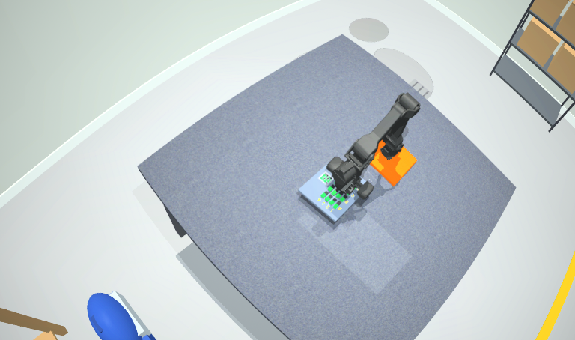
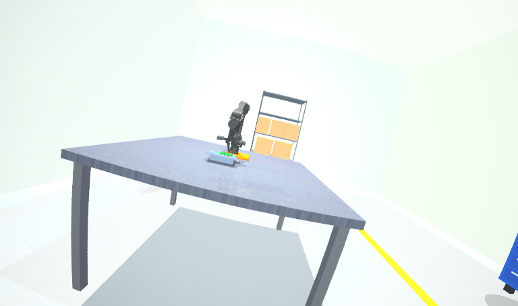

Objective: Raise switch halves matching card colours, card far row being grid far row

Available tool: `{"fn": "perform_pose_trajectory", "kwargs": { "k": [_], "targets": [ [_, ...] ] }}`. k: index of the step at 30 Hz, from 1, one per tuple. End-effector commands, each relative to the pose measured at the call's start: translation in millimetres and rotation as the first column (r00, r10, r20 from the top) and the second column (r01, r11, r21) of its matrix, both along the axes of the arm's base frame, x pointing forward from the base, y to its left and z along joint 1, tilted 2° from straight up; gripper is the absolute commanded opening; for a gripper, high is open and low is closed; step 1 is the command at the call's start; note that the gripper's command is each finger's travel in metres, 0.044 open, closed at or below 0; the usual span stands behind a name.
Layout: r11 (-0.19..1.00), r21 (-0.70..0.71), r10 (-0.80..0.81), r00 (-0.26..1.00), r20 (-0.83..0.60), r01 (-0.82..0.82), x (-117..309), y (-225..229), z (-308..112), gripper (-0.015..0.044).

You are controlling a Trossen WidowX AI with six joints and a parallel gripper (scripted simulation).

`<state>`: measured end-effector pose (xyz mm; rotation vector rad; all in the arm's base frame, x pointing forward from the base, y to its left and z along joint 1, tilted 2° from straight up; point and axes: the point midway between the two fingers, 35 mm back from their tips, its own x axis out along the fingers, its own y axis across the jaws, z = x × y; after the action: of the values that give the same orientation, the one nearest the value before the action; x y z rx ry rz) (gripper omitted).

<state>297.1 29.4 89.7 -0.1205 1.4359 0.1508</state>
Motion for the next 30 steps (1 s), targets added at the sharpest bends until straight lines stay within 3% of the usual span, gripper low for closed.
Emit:
{"fn": "perform_pose_trajectory", "kwargs": {
  "k": [1,14,20,30],
  "targets": [
    [1.0,0.001,0.003,1.0,-0.002,-0.003,-0.3,0.2,-1.4,0.0],
    [1.0,0.001,0.003,1.0,-0.002,-0.003,0.0,0.2,-3.1,0.0],
    [1.0,0.005,0.002,1.0,0.022,-0.003,-9.9,-2.2,58.8,0.0],
    [1.0,0.002,0.003,1.0,0.02,-0.003,-45.9,-29.6,54.7,0.0]
  ]
}}
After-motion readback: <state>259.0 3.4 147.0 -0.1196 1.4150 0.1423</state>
